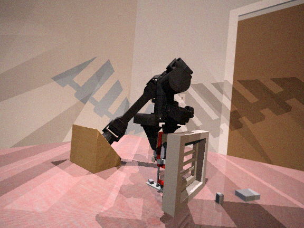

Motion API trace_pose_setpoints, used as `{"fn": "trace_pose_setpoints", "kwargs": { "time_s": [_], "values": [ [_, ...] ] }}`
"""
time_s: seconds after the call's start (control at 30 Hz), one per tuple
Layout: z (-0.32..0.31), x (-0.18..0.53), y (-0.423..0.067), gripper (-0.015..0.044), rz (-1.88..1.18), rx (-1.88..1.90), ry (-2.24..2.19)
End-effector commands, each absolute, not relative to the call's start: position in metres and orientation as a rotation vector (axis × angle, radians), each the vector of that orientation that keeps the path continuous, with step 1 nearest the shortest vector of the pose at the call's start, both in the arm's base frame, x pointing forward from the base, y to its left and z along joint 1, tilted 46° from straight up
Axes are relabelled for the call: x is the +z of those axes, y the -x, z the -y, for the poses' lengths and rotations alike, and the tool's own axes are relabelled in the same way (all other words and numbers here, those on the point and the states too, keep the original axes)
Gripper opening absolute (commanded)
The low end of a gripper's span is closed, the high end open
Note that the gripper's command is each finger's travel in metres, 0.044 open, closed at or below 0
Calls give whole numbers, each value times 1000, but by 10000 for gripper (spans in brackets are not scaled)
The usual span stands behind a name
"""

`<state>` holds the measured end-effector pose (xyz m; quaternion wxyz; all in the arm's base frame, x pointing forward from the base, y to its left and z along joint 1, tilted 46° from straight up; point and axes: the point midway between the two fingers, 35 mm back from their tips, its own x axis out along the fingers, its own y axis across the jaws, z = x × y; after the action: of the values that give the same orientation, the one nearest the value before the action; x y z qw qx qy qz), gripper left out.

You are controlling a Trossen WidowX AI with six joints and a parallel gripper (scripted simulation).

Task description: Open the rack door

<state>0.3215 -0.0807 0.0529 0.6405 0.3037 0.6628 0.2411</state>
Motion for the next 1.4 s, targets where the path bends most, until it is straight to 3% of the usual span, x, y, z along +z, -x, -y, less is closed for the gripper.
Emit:
{"fn": "trace_pose_setpoints", "kwargs": {
  "time_s": [0.0,1.07,1.27,1.37],
  "values": [
    [80,53,-321,291,-1444,675,-559],
    [80,53,-321,291,-544,1512,675],
    [80,53,-321,291,-520,1524,700],
    [80,53,-321,212,-520,1524,700]
  ]
}}
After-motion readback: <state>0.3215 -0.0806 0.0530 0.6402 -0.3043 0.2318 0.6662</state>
